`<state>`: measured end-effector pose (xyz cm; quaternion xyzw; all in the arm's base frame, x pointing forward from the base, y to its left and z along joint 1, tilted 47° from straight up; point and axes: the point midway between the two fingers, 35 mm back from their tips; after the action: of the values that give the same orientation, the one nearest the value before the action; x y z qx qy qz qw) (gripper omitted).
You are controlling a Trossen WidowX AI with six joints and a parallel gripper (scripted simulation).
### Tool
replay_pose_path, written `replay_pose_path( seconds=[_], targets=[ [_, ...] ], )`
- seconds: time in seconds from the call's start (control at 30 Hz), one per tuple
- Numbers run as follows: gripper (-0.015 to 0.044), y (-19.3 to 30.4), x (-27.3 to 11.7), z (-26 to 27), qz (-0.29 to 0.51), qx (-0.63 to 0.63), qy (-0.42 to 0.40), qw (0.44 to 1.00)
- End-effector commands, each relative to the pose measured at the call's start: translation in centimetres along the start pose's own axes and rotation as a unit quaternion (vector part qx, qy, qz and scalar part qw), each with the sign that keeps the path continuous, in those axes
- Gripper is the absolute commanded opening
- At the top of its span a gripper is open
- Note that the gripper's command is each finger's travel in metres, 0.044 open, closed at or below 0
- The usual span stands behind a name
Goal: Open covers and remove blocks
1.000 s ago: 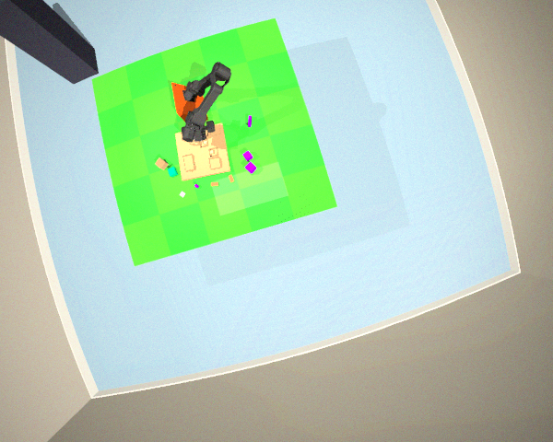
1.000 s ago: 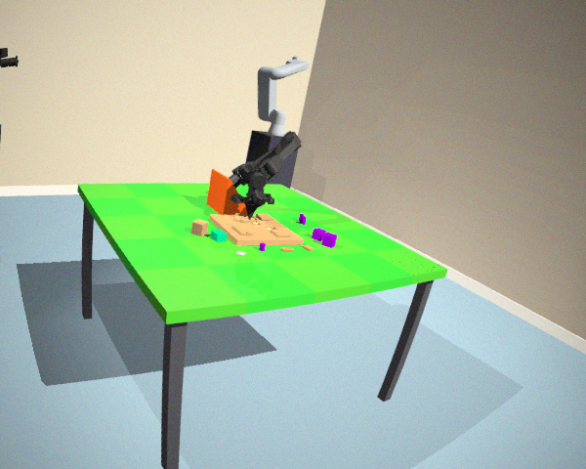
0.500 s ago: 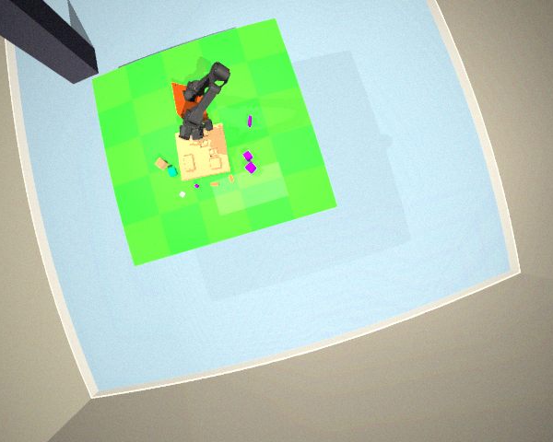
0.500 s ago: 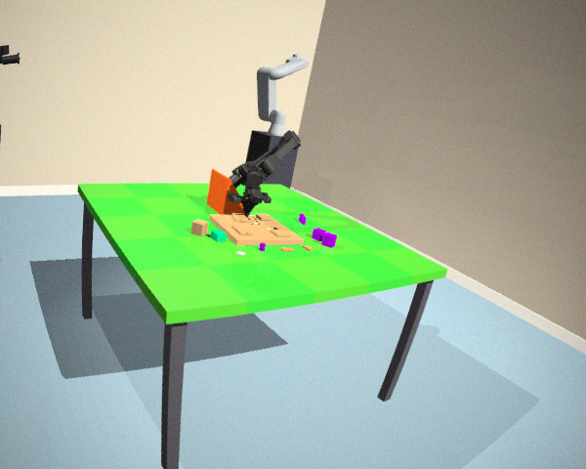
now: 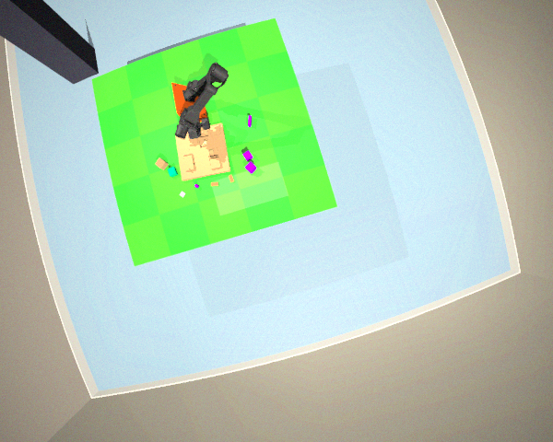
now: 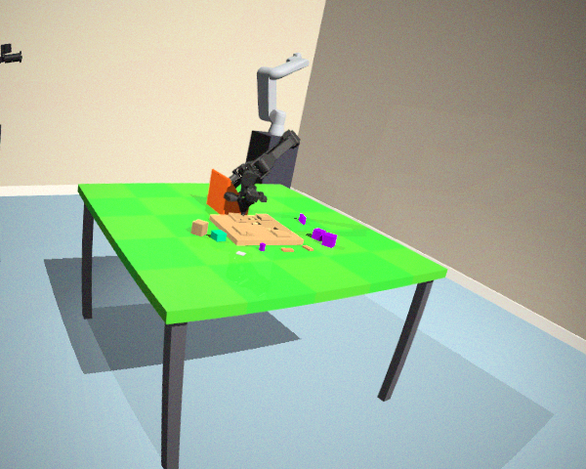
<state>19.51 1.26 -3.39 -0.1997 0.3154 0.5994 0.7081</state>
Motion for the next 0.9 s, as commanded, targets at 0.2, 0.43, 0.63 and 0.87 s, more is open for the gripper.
replay_pose_path(
  seconds=[0.2,0.43,0.63,0.87],
  targets=[
    [0.0,0.1,-0.8,-0.3,0.005,0.003,0.001,1.0],
    [0.0,0.1,-1.6,-0.4,0.005,0.003,0.002,1.0],
    [0.0,0.0,-2.4,-0.4,0.005,0.003,0.002,1.0],
    [0.0,0.1,-3.3,-0.4,0.005,0.003,0.002,1.0]
  ],
)
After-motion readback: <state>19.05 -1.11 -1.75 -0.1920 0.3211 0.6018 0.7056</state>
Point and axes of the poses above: the point midway between the two fingers, 35 mm back from their tips, its own x axis out along the fingers, its own z axis across the jaws, y = z × x, and after that the axes turned 7 degrees about x, right-handed
